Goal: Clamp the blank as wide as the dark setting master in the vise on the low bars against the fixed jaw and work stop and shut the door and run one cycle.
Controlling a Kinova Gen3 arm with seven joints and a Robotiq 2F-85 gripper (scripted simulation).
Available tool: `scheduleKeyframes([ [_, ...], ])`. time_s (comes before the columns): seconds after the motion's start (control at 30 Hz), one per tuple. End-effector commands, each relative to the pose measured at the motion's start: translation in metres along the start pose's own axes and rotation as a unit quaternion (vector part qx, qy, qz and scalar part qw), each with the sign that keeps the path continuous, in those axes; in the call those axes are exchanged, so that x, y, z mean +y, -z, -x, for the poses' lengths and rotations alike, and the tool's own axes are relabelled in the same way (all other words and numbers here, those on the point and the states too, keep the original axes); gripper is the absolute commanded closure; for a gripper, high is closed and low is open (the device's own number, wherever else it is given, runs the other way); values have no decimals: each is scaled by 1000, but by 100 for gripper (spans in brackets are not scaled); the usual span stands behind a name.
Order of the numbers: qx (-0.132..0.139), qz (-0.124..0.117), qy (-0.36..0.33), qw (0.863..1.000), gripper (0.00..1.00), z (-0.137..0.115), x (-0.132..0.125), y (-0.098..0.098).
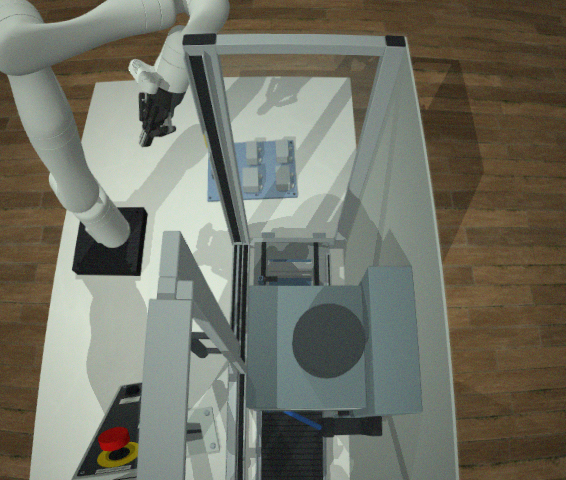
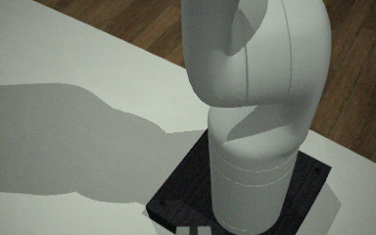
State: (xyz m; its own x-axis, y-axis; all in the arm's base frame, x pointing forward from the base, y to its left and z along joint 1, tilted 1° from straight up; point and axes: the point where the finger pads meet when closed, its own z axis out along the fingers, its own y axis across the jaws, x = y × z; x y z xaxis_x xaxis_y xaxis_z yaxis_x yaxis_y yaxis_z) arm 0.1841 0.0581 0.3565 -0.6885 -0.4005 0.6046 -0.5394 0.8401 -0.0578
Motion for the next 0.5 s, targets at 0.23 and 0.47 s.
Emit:
scheduleKeyframes([
  [0.23,-27,3,3,1000,90,1,-7,16],
  [0.47,-141,10,8,990,90,0,-13,27],
])
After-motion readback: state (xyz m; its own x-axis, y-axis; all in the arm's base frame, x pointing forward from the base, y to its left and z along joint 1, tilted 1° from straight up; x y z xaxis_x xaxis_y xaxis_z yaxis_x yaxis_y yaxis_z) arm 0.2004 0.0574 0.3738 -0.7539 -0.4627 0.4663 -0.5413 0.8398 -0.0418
